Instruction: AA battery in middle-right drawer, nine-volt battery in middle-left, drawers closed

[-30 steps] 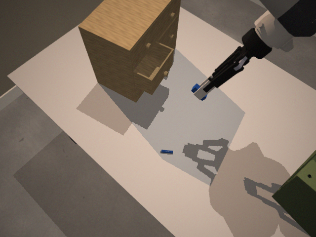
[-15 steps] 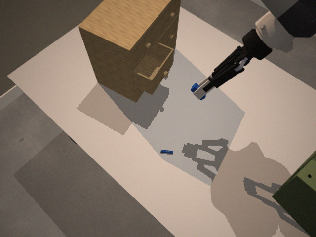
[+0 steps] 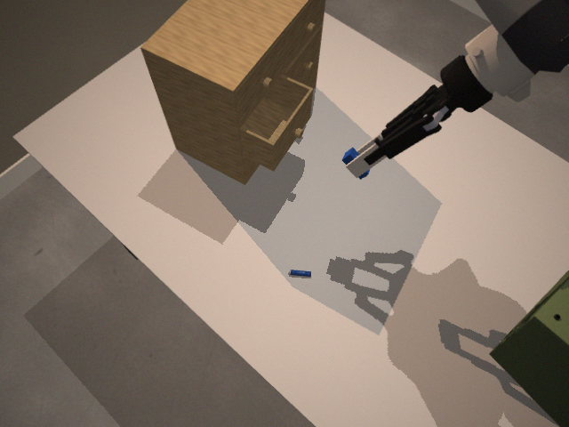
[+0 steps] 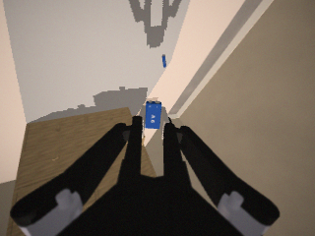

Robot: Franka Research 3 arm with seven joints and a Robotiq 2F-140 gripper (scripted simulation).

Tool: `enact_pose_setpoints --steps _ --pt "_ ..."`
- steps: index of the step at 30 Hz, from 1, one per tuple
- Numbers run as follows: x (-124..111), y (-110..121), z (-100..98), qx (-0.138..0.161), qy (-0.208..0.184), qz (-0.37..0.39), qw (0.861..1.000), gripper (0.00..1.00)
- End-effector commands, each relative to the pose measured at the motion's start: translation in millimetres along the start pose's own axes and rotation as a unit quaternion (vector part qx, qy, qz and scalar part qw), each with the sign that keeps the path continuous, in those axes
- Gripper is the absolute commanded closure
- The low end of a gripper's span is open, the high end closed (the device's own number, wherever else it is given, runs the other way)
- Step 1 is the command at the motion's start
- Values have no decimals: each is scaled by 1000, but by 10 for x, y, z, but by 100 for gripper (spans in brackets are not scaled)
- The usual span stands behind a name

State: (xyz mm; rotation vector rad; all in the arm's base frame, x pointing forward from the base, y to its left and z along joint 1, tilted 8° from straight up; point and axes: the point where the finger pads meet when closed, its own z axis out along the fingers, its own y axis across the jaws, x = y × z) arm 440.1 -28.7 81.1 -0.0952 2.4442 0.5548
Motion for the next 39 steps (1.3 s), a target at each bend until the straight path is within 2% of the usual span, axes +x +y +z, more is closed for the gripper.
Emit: enact_pose_setpoints --steps 1,18,19,39 --pt "-19 7 -3 -1 -6 -25 1000 86" --pt "-19 7 -3 -1 -6 -25 1000 86" --pt "-56 -20 -11 11 -35 -32 999 86" --pt "-56 -20 -11 11 -35 -32 999 86"
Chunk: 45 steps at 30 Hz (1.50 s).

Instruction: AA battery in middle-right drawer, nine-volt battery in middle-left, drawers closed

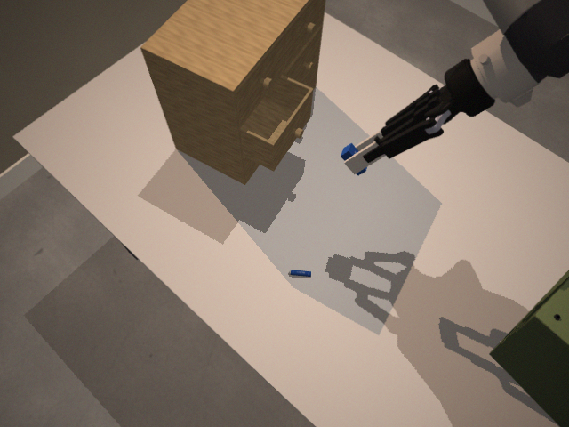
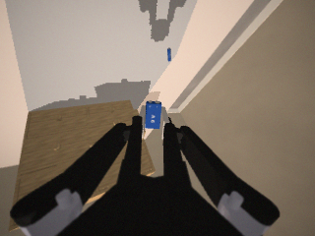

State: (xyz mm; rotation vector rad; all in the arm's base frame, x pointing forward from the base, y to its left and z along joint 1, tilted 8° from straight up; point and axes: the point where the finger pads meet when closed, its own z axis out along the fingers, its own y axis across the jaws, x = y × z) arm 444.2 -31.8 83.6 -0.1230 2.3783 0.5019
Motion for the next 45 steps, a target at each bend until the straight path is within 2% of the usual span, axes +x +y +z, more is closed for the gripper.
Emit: enact_pose_setpoints --steps 1,5,6,30,31,45 --pt "-7 6 -4 -1 -2 -8 1000 86" --pt "-7 6 -4 -1 -2 -8 1000 86" --pt "-40 -36 -15 14 -28 -16 999 86" --pt "-40 -36 -15 14 -28 -16 999 86" --pt "-69 -89 -33 33 -52 -23 998 86" --pt "-69 -89 -33 33 -52 -23 998 86"
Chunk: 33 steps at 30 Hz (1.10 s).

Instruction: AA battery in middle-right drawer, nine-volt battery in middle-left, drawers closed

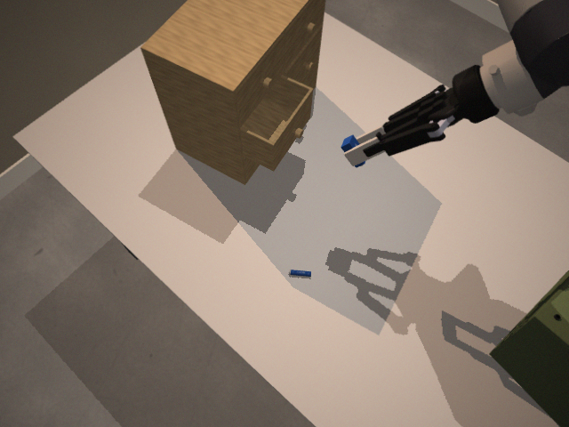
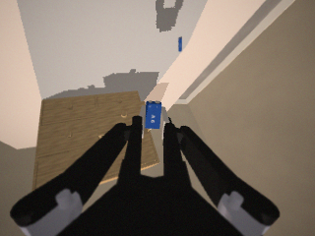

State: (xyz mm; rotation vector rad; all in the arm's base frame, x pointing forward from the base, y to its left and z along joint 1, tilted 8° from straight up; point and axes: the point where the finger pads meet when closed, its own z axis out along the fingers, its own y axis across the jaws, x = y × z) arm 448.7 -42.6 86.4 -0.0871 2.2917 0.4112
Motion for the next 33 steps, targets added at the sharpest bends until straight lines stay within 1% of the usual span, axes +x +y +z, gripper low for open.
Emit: enact_pose_setpoints --steps 1,10,11,33 --pt "-12 11 0 -1 -3 -14 1000 86" --pt "-12 11 0 -1 -3 -14 1000 86" --pt "-35 -52 -17 19 -23 -21 999 86" --pt "-35 -52 -17 19 -23 -21 999 86"
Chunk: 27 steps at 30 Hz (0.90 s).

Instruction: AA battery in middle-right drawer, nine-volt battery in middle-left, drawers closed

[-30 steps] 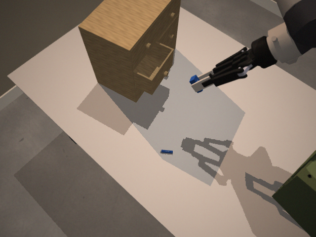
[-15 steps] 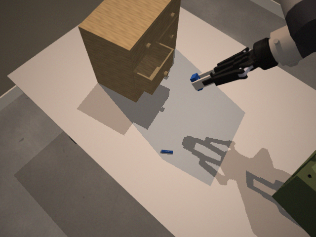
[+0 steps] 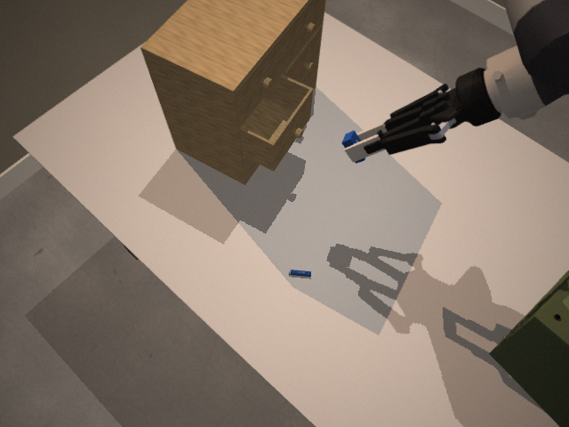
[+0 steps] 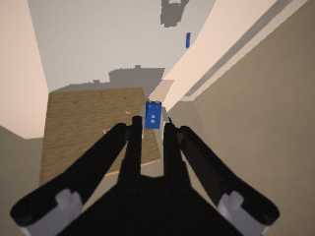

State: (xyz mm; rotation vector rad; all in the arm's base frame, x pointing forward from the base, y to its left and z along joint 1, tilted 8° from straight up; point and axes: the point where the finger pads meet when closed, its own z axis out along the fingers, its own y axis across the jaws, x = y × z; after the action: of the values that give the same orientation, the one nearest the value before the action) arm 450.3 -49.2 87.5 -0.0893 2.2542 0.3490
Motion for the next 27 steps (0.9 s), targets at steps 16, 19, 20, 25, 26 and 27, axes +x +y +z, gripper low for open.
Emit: enact_pose_setpoints --steps 16,19,20,25,26,27 --pt "-26 -59 -19 21 -19 -14 999 86" --pt "-26 -59 -19 21 -19 -14 999 86" --pt "-26 -59 -19 21 -19 -14 999 86" --pt "-26 -59 -19 21 -19 -14 999 86" --pt "-26 -59 -19 21 -19 -14 999 86" --pt "-26 -59 -19 21 -19 -14 999 86"
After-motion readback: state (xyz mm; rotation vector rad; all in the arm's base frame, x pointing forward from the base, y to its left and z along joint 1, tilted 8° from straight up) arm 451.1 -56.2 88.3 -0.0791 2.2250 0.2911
